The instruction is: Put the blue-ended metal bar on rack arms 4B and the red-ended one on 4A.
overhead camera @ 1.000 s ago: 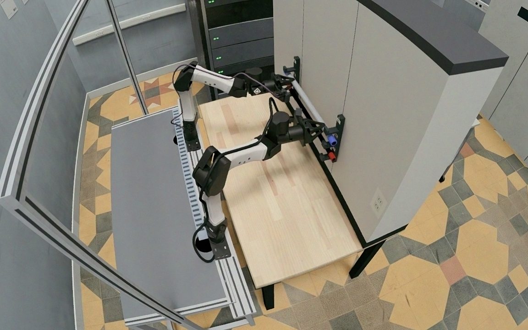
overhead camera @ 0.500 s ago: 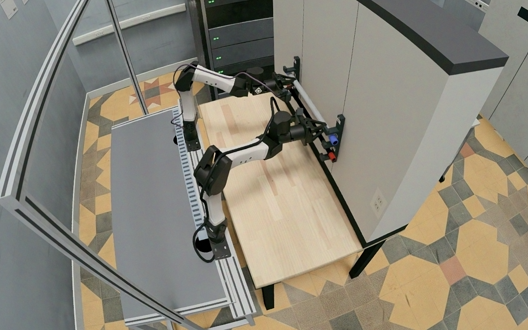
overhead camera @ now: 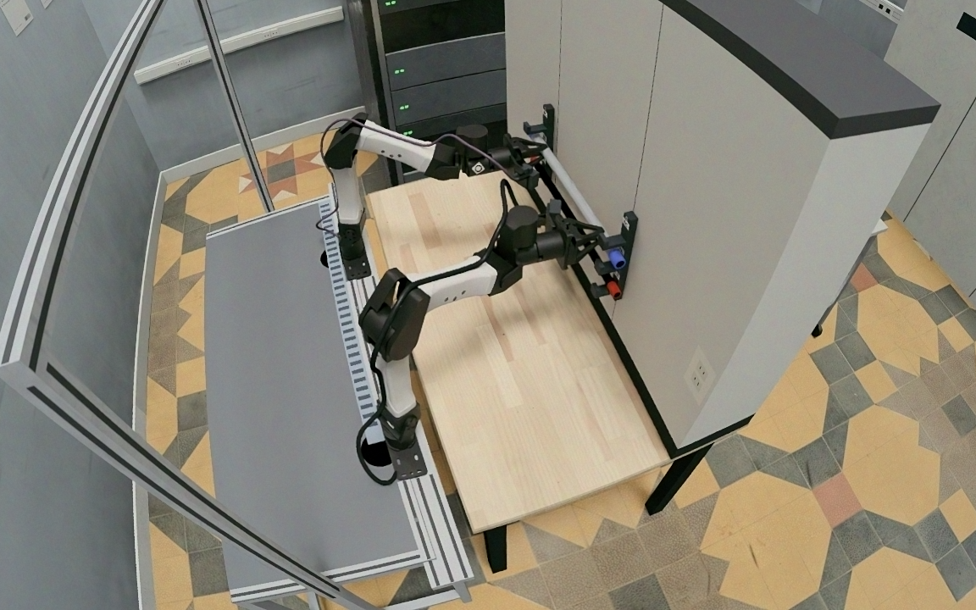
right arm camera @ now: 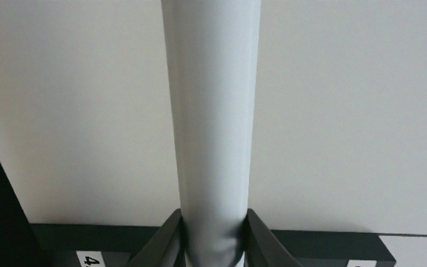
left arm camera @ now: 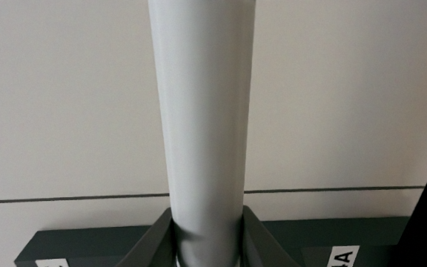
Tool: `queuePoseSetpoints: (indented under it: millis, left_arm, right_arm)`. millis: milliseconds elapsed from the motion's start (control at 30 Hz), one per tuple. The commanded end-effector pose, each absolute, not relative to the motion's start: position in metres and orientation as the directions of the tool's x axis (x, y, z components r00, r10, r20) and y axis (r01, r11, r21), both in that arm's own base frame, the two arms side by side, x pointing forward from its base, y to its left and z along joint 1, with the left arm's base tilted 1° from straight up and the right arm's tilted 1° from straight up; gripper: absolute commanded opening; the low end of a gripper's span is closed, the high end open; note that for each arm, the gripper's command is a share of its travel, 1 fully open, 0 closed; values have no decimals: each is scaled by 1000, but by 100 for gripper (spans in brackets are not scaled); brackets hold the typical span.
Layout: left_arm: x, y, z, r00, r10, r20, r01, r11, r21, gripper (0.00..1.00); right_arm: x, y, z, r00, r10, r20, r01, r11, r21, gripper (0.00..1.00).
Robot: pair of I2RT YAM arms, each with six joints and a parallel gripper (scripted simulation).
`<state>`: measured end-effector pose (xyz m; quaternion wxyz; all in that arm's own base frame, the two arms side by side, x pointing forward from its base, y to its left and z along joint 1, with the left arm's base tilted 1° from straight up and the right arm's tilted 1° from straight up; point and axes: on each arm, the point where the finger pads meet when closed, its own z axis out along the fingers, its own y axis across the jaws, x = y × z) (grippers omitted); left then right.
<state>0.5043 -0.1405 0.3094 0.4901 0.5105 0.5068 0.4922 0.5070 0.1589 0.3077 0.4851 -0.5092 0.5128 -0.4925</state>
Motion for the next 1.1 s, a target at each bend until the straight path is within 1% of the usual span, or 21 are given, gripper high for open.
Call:
queuePoseSetpoints:
  millis: [0, 233, 1067]
  left_arm:
    - [507, -142, 311, 11, 1000, 11, 6, -11, 1000, 0]
    - [507, -142, 302, 11, 1000, 11, 6, -11, 1000, 0]
    - [506, -142, 292, 11, 1000, 11, 6, -11, 1000, 0]
  right_arm:
    - [510, 162, 311, 2, -1000, 6, -6, -6, -1000, 0]
    - [510, 162, 300, 2, -1000, 6, -6, -6, -1000, 0]
    - [510, 162, 290, 2, -1000, 6, -6, -6, -1000, 0]
